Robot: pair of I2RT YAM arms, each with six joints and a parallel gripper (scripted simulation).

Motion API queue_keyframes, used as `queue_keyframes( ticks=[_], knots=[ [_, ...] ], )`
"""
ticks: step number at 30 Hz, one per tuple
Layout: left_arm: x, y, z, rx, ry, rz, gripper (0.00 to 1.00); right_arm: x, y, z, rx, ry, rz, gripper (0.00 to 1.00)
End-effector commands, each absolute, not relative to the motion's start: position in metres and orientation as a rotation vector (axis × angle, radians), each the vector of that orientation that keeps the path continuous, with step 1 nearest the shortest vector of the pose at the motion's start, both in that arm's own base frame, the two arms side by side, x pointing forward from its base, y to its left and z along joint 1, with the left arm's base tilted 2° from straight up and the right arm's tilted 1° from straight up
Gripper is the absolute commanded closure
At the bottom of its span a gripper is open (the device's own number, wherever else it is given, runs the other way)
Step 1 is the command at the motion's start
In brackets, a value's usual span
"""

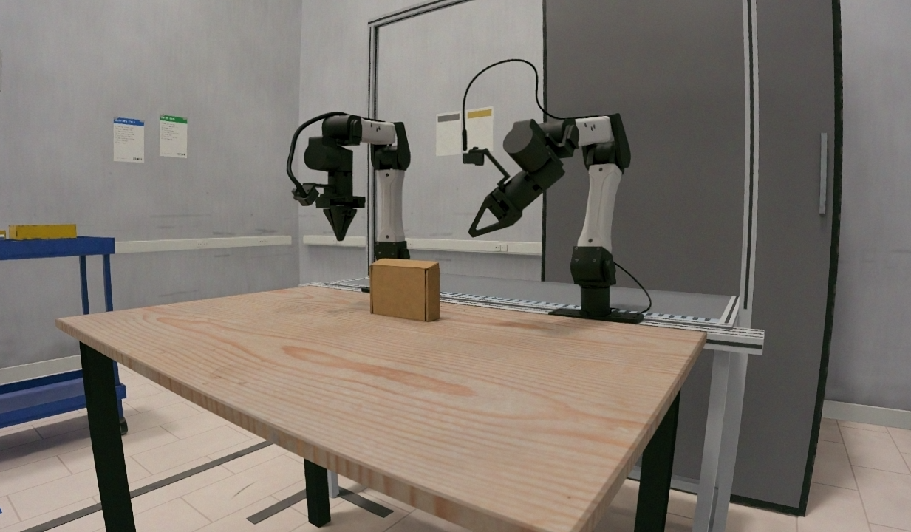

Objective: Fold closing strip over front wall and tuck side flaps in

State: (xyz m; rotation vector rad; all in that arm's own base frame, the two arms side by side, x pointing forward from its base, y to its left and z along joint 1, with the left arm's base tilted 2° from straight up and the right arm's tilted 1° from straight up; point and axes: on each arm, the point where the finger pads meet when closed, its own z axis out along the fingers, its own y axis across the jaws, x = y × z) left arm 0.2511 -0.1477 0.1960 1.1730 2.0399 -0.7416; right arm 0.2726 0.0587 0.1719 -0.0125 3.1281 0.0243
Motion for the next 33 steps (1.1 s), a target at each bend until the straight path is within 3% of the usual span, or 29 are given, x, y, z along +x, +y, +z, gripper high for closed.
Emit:
queue_keyframes(
  ticks=[1, 33],
  knots=[
    [0.2547, -0.1428, 0.2004, 1.093, 2.135, -0.676, 0.99, 0.2733, 0.0576, 0.1738, -0.016, 3.121, 0.028, 0.99],
    [0.2565, -0.1435, 0.1929, 0.617, 2.720, -0.409, 0.99, 0.2733, 0.0576, 0.1738, -0.016, 3.121, 0.028, 0.99]
  ],
)
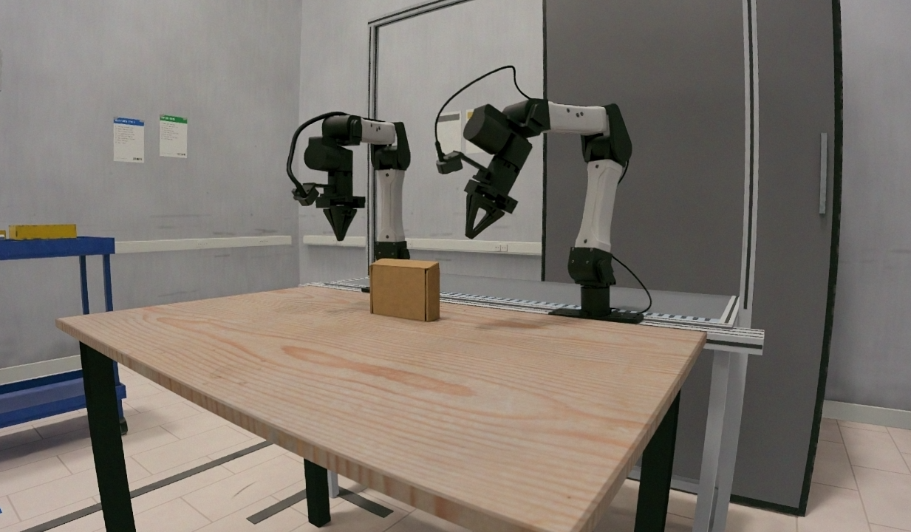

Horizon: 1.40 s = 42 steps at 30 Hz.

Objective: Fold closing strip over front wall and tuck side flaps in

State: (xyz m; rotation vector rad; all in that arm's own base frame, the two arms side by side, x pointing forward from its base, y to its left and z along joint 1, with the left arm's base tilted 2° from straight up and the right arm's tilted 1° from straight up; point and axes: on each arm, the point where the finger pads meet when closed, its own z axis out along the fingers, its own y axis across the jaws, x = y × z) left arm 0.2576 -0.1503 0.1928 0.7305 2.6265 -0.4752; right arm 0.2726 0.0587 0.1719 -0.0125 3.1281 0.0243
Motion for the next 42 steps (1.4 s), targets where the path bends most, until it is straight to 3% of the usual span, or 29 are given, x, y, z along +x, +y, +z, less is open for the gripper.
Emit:
queue_keyframes(
  ticks=[1, 30, 42],
  knots=[
    [0.257, -0.144, 0.193, 0.599, 2.736, -0.399, 0.99, 0.273, 0.058, 0.174, -0.016, 3.121, 0.028, 0.99],
    [0.256, -0.143, 0.191, -0.011, 3.127, -0.048, 0.99, 0.273, 0.058, 0.174, -0.016, 3.121, 0.028, 0.99],
    [0.259, -0.144, 0.165, 0.133, 3.041, -0.169, 0.99, 0.281, 0.074, 0.152, -0.179, 3.045, 0.126, 0.99]
  ],
)
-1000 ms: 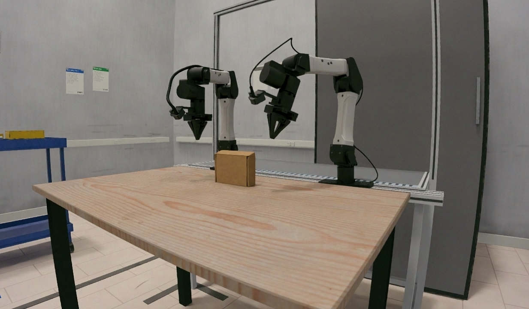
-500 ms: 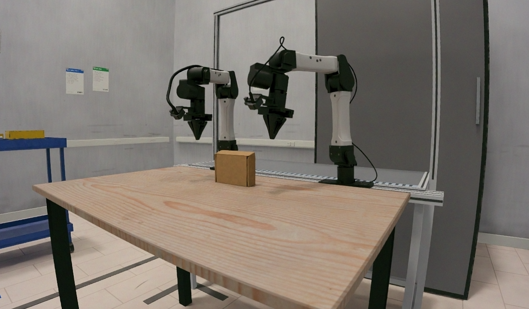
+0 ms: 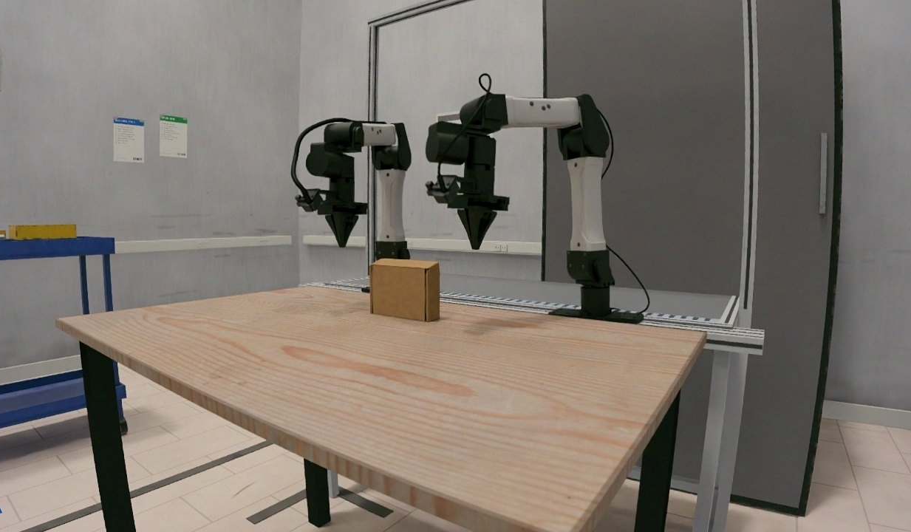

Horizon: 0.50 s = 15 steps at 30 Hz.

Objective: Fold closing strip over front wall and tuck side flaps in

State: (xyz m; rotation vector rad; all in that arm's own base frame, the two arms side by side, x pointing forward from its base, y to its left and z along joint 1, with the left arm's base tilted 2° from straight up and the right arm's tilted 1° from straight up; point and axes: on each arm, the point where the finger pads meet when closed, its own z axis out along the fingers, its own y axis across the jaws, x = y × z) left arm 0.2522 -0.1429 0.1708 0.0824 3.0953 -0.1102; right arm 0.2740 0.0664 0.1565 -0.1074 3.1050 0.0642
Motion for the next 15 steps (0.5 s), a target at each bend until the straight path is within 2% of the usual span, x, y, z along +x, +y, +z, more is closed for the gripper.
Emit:
queue_keyframes(
  ticks=[1, 6, 15],
  knots=[
    [0.259, -0.144, 0.161, 0.153, 3.031, -0.180, 0.99, 0.282, 0.077, 0.149, -0.202, 3.037, 0.137, 0.99],
    [0.263, -0.147, 0.143, 0.253, 2.979, -0.232, 0.99, 0.289, 0.083, 0.136, -0.286, 2.983, 0.191, 0.99],
    [0.263, -0.147, 0.142, 0.385, 2.899, -0.303, 0.99, 0.289, 0.082, 0.135, -0.415, 2.907, 0.264, 0.99]
  ],
)
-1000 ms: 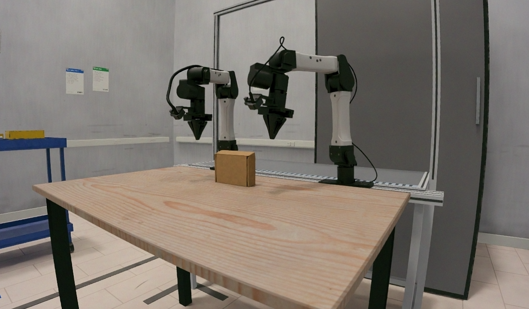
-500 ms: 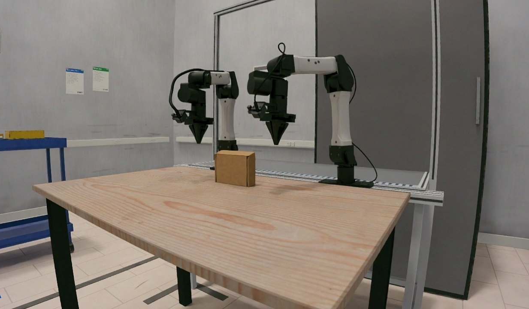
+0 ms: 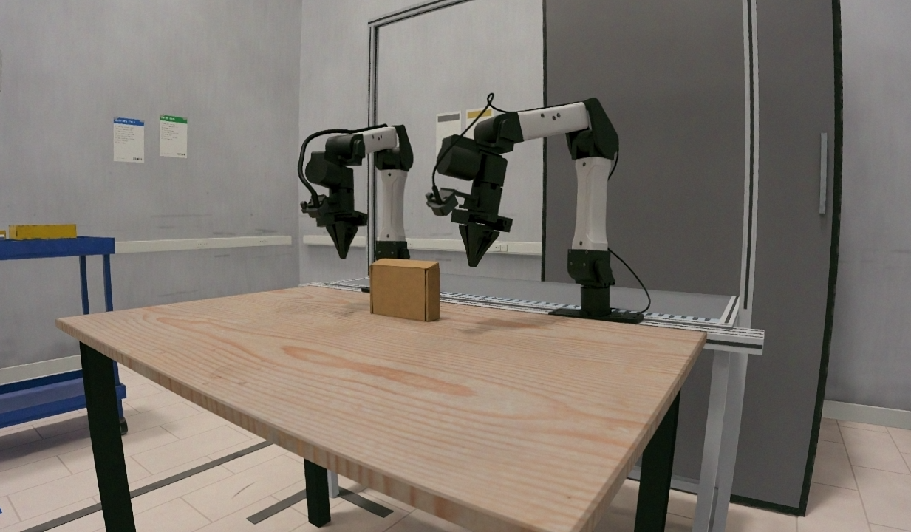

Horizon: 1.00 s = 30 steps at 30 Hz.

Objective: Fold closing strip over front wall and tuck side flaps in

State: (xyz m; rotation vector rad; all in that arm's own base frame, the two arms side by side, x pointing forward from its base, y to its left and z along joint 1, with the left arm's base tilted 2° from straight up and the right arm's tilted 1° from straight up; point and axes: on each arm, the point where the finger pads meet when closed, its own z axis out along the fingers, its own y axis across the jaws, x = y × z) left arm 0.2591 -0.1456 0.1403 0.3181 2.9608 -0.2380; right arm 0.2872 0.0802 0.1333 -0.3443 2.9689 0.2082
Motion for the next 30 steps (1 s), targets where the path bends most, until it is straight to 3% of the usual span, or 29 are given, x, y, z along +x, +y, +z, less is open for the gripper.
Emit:
queue_keyframes(
  ticks=[1, 30],
  knots=[
    [0.2626, -0.1469, 0.1423, 0.404, 2.887, -0.312, 0.99, 0.2894, 0.0817, 0.1351, -0.434, 2.896, 0.274, 0.99],
    [0.2625, -0.1469, 0.1414, 0.843, 2.530, -0.543, 0.99, 0.2896, 0.0818, 0.1301, -0.878, 2.560, 0.525, 0.99]
  ],
)
